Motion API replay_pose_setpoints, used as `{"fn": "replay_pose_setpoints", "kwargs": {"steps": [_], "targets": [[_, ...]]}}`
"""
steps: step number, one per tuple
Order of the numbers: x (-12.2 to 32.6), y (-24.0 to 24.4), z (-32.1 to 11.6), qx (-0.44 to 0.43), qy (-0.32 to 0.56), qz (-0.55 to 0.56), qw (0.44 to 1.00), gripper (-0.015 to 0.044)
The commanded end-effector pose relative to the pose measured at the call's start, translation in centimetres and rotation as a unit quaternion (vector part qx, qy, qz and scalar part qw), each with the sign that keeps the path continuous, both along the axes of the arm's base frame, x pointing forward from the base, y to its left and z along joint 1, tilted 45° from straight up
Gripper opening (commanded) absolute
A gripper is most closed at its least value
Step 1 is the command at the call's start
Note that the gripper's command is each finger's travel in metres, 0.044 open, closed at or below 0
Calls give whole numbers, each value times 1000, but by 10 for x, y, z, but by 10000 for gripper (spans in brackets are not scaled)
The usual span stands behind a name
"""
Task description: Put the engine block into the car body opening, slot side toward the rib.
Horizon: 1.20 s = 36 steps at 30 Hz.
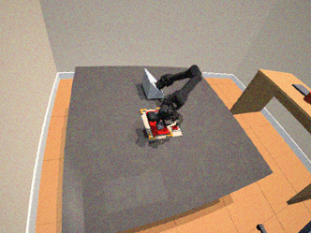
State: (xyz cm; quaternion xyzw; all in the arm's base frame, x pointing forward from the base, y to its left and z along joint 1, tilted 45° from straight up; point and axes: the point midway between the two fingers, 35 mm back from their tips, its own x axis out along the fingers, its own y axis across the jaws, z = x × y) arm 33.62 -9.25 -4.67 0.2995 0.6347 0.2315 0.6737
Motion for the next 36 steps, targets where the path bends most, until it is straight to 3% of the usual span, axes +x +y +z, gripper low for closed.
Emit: {"fn": "replay_pose_setpoints", "kwargs": {"steps": [1,36], "targets": [[-1,1,-2,3,3,-2,1000,159],[-1,4,-4,3,3,-2,1000,159]]}}
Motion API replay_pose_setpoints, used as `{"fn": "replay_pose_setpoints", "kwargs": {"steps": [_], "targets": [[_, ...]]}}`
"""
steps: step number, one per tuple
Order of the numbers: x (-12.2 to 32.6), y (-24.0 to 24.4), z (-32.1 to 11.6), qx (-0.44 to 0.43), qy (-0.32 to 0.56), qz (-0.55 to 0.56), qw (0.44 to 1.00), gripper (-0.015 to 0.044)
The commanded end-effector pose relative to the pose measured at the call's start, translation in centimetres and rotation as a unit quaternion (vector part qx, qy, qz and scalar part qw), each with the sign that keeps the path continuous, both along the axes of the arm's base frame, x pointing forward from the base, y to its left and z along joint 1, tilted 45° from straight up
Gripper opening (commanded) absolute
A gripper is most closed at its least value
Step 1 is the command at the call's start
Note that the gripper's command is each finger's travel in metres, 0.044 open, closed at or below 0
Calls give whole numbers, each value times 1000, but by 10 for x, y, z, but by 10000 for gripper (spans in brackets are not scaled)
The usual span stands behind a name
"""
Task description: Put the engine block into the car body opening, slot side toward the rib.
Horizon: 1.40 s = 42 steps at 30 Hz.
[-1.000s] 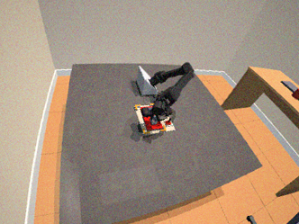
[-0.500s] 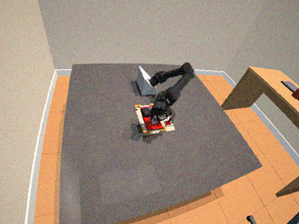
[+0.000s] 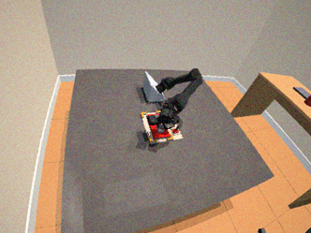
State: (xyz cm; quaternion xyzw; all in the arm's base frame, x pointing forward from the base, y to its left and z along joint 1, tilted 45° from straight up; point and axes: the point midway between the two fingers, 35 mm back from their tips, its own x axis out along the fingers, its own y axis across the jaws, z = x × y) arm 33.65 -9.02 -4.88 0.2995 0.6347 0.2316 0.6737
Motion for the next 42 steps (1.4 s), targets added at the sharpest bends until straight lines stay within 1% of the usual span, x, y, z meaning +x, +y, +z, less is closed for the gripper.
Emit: {"fn": "replay_pose_setpoints", "kwargs": {"steps": [1,42], "targets": [[-1,1,-2,3,3,-2,1000,159],[-1,4,-4,3,3,-2,1000,159]]}}
